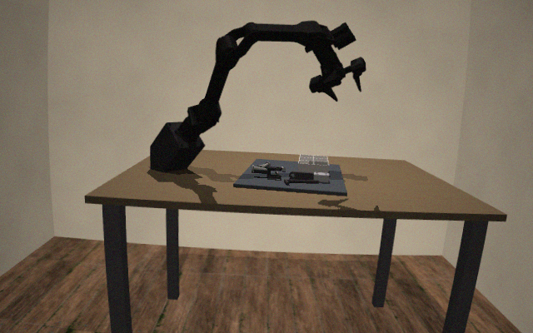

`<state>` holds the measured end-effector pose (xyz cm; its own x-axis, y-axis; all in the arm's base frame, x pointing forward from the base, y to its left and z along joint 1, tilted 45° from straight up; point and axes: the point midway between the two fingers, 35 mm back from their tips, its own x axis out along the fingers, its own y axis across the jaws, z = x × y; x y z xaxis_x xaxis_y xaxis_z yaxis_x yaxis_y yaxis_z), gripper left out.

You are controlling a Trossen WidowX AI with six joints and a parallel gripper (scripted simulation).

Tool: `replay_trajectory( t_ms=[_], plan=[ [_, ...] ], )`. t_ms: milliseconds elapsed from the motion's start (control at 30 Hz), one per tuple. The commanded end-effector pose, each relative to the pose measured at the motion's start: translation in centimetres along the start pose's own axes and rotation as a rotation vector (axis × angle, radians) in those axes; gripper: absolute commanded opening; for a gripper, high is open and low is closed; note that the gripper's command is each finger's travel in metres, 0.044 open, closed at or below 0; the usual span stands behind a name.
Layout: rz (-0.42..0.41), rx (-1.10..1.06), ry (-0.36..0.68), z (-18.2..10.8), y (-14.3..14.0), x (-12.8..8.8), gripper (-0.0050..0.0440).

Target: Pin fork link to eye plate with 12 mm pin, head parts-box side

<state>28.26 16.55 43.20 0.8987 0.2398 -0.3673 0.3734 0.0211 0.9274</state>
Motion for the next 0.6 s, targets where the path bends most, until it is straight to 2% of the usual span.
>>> replay_trajectory(
  t_ms=[0,533,567],
  plan=[
    [0.0,0.0,0.0,0.0,0.0,0.0,0.04],
    [0.0,0.0,0.0,0.0,0.0,0.0,0.04],
    [-0.002,-0.017,-0.002,0.04,-0.1,0.04,0.0376]
  ],
)
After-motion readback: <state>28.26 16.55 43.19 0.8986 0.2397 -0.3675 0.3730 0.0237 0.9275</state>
